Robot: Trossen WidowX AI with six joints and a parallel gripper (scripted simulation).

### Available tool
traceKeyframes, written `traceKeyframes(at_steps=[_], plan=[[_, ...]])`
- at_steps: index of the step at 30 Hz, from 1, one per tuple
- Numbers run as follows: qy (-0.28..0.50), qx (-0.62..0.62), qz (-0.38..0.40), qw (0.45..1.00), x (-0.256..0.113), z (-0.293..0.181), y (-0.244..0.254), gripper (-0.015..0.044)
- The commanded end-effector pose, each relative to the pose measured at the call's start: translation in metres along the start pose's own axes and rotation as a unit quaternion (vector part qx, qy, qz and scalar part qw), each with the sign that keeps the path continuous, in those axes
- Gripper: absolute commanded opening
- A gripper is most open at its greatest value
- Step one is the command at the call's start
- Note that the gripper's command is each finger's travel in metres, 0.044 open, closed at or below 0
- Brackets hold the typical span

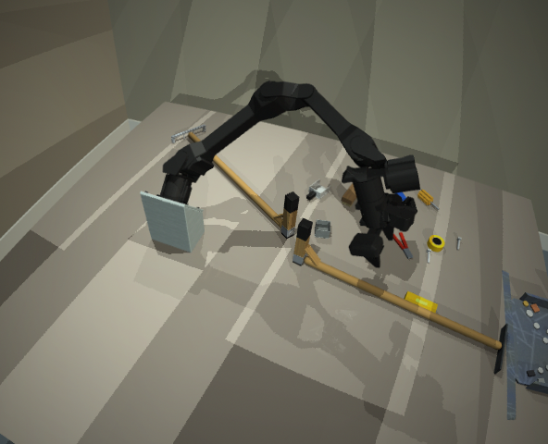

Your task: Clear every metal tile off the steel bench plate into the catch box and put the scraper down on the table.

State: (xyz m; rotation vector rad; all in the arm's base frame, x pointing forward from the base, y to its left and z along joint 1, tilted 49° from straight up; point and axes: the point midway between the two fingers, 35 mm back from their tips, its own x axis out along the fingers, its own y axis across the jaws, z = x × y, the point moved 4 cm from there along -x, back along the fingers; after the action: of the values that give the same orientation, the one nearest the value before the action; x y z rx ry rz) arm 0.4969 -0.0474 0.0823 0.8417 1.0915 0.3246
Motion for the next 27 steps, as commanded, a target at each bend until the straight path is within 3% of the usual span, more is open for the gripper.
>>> traceKeyframes(at_steps=[1,27], plan=[[-0.007,-0.004,0.003,1.000,-0.013,-0.006,0.004,0.0440],[-0.035,-0.005,0.001,0.999,-0.066,-0.054,0.011,0.0440]])
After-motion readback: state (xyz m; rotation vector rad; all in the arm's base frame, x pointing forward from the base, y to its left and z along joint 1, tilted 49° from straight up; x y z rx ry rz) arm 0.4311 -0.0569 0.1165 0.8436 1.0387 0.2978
